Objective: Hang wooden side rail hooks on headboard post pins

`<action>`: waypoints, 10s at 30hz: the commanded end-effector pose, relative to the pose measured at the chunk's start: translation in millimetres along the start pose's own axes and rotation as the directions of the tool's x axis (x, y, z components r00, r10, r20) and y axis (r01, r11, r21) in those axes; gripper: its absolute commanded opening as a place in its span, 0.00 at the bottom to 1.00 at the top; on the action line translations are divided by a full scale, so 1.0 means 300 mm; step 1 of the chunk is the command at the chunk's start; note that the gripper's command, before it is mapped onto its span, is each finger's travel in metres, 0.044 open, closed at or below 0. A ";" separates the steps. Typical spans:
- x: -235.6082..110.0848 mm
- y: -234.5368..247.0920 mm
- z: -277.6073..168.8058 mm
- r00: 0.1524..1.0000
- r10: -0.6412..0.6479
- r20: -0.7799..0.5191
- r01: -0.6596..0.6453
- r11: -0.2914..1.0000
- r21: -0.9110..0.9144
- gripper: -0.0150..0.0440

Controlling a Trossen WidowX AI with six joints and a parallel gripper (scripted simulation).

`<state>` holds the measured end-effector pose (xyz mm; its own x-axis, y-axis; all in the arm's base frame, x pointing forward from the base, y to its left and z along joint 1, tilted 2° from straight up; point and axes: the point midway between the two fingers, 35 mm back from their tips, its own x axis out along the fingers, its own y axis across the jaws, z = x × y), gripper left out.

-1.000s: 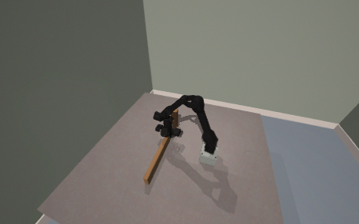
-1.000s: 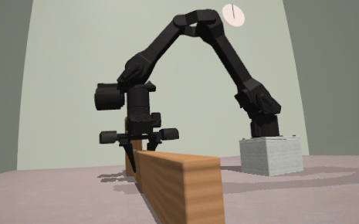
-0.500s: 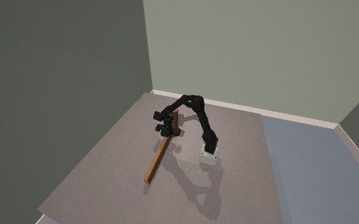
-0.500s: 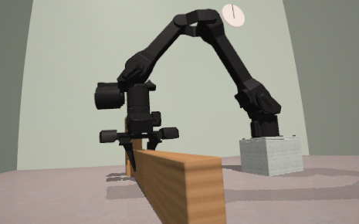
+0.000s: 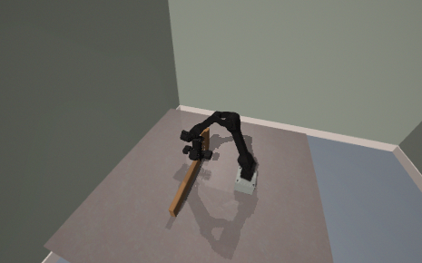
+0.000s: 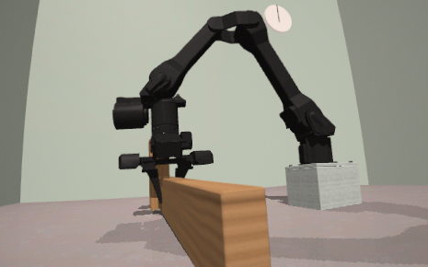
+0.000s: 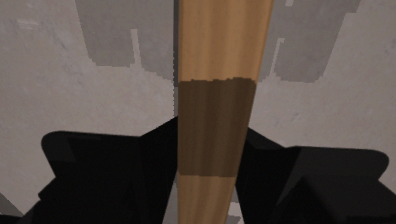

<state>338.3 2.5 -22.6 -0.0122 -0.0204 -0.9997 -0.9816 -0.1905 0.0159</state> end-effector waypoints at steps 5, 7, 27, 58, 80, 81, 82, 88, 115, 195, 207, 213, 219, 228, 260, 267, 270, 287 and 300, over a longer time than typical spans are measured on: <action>-0.023 -0.015 -0.002 1.000 -0.017 -0.002 0.017 1.000 -0.008 0.25; -0.024 -0.015 -0.002 1.000 -0.017 -0.002 0.017 1.000 -0.008 0.25; -0.035 -0.015 -0.002 1.000 -0.017 -0.002 0.017 1.000 -0.008 0.25; -0.053 -0.015 -0.002 1.000 -0.017 -0.002 0.017 1.000 -0.008 0.25; -0.065 -0.015 -0.002 1.000 -0.017 -0.002 0.017 1.000 -0.008 0.25; -0.066 -0.015 -0.002 1.000 -0.017 -0.002 0.017 1.000 -0.008 0.25; -0.066 -0.015 -0.002 1.000 -0.017 -0.002 0.017 1.000 -0.008 0.25; -0.069 -0.015 -0.002 1.000 -0.017 -0.002 0.017 1.000 -0.008 0.25; -0.084 -0.015 -0.002 1.000 -0.017 -0.002 0.017 1.000 -0.008 0.25; -0.089 -0.038 -0.027 1.000 -0.018 -0.002 0.018 1.000 -0.008 0.25; -0.084 -0.033 -0.031 1.000 -0.018 -0.003 0.018 1.000 -0.008 0.25; -0.082 -0.031 -0.033 1.000 -0.018 -0.003 0.018 1.000 -0.008 0.25; -0.080 -0.029 -0.036 1.000 -0.018 -0.003 0.018 1.000 -0.008 0.25; -0.076 -0.026 -0.039 1.000 -0.018 -0.003 0.018 1.000 -0.008 0.25; -0.074 -0.018 -0.051 1.000 -0.018 -0.003 0.017 1.000 -0.008 0.25; -0.074 -0.018 -0.054 1.000 -0.018 -0.003 0.017 1.000 -0.008 0.25; -0.075 -0.019 -0.055 1.000 -0.018 -0.003 0.018 1.000 -0.008 0.25; -0.081 -0.026 -0.061 1.000 -0.018 -0.003 0.018 1.000 -0.008 0.25; -0.086 -0.031 -0.066 1.000 -0.018 -0.003 0.018 1.000 -0.008 0.25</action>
<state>345.3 -14.0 -3.2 -0.0159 -0.0184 -0.9997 -0.9810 -0.1929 0.0192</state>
